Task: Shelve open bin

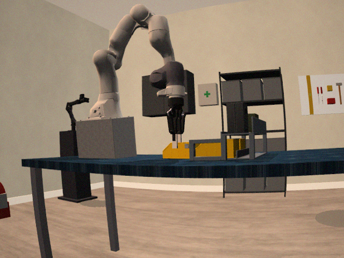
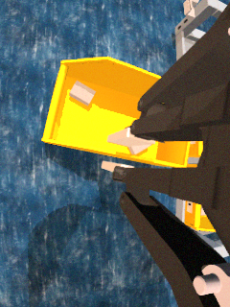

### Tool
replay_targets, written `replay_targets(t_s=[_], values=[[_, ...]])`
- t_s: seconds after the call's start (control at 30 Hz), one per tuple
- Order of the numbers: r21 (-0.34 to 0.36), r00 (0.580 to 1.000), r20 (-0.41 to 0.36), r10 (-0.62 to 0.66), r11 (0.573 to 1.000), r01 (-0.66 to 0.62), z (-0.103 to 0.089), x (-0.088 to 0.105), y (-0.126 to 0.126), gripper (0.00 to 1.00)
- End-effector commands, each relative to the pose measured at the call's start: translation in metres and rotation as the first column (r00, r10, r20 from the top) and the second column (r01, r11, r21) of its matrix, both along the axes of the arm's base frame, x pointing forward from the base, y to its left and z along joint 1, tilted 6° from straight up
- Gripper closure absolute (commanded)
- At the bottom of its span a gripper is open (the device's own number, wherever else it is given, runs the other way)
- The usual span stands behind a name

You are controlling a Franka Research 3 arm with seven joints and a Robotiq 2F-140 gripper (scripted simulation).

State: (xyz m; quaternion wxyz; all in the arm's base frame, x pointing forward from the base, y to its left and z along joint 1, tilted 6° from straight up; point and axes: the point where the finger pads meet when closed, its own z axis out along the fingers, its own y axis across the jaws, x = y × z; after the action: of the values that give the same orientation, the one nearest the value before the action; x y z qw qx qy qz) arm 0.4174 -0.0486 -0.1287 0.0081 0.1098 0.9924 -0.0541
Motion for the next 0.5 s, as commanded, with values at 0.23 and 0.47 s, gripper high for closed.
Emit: replay_targets(t_s=[0.23,0.47], values=[[0.0,1.0,0.007,0.009,1.0,-0.009,-0.0045,0.0031,0.0004,0.85],[0.0,1.0,0.007,0.009,1.0,-0.009,-0.0054,0.0031,0.0003,0.85]])
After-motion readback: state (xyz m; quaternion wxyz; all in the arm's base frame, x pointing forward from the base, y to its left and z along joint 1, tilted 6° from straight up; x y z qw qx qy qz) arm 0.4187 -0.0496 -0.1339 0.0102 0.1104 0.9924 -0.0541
